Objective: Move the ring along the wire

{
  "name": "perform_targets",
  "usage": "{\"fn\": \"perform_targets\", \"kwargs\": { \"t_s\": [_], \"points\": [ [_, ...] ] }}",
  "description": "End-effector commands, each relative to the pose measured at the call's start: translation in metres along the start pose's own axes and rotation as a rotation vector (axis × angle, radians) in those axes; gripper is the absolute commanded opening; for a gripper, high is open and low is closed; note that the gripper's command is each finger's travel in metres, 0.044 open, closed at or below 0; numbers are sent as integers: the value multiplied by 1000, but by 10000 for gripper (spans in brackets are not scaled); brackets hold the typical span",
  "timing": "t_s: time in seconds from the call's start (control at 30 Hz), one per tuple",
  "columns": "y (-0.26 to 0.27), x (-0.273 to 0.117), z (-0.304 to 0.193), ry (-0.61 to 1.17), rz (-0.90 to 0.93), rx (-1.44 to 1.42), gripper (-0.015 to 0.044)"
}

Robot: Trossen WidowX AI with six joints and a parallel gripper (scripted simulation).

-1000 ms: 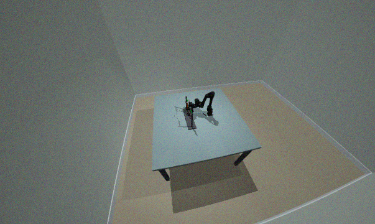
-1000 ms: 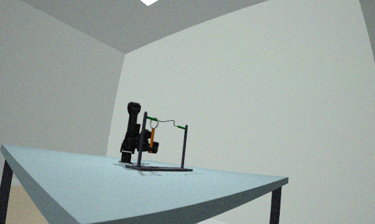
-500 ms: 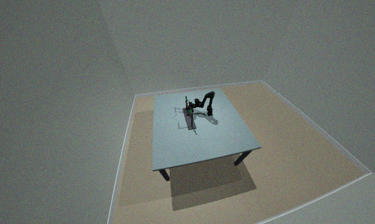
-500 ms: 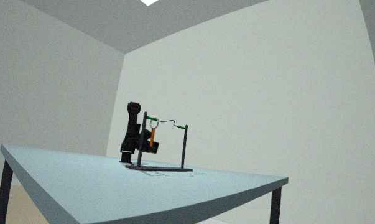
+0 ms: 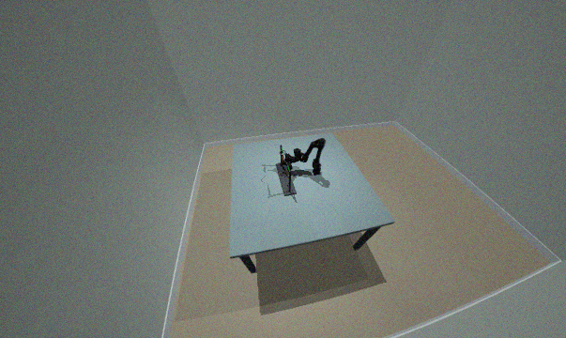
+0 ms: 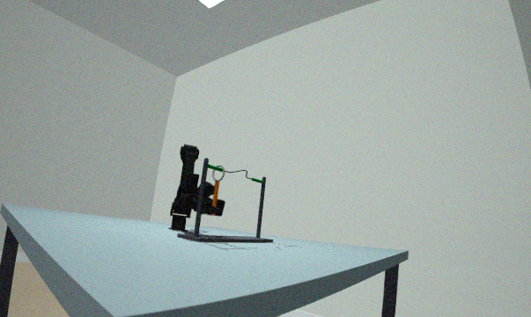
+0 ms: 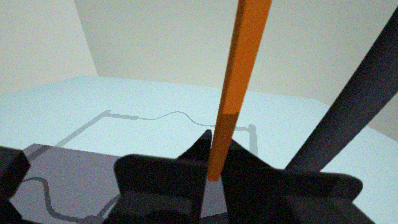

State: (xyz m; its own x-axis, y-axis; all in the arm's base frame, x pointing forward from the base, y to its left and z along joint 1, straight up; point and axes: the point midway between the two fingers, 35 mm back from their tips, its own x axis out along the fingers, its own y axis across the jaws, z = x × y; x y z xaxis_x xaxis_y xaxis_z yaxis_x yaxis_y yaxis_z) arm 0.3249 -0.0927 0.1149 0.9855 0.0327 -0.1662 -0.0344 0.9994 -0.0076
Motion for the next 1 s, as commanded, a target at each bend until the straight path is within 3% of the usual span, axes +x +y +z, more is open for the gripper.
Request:
{"fn": "perform_targets", "kwargs": {
  "t_s": [0.0, 0.97],
  "points": [
    [-2, 0, 10, -7, -3, -7, -150],
    [-1, -1, 15, -7, -4, -7, -150]
  ]
}}
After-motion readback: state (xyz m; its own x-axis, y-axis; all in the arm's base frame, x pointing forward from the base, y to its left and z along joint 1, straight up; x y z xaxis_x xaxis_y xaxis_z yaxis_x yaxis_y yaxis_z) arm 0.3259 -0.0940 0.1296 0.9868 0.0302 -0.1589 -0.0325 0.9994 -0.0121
